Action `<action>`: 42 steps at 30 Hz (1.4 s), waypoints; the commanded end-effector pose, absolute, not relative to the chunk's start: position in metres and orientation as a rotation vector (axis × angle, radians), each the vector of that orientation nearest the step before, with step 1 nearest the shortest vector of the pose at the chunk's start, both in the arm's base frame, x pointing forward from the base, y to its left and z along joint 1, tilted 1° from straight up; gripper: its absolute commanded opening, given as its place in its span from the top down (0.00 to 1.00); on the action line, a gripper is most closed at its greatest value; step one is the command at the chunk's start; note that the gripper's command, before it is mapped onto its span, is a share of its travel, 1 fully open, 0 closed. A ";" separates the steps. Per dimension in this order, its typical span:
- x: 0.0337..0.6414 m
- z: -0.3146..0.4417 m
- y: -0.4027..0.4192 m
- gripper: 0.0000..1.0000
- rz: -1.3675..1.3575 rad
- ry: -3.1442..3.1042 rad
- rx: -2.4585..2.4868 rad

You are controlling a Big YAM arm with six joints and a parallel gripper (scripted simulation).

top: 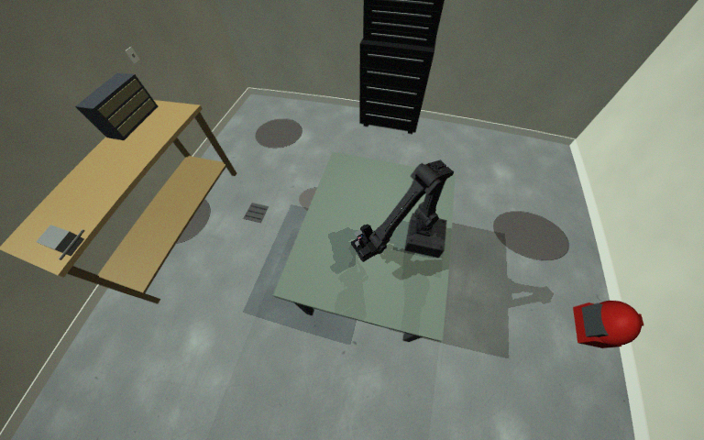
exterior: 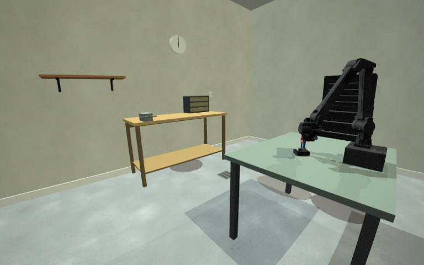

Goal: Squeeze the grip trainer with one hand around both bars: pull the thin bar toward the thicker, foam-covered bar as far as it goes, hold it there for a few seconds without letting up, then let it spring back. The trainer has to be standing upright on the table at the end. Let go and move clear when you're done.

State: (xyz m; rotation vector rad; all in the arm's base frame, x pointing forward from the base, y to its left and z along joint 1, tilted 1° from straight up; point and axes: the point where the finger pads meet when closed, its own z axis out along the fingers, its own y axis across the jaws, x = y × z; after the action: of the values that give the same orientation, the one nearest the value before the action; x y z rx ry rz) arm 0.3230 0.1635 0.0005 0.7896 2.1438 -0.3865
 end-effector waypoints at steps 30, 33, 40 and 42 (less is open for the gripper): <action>0.330 0.002 0.166 0.24 -0.378 2.142 0.802; 0.330 0.002 0.166 0.24 -0.378 2.142 0.802; 0.330 0.002 0.166 0.24 -0.378 2.142 0.802; 0.330 0.002 0.166 0.24 -0.378 2.142 0.802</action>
State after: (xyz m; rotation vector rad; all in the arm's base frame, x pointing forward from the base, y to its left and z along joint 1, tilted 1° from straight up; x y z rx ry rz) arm 0.3245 0.1658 0.0005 0.7947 2.1435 -0.3753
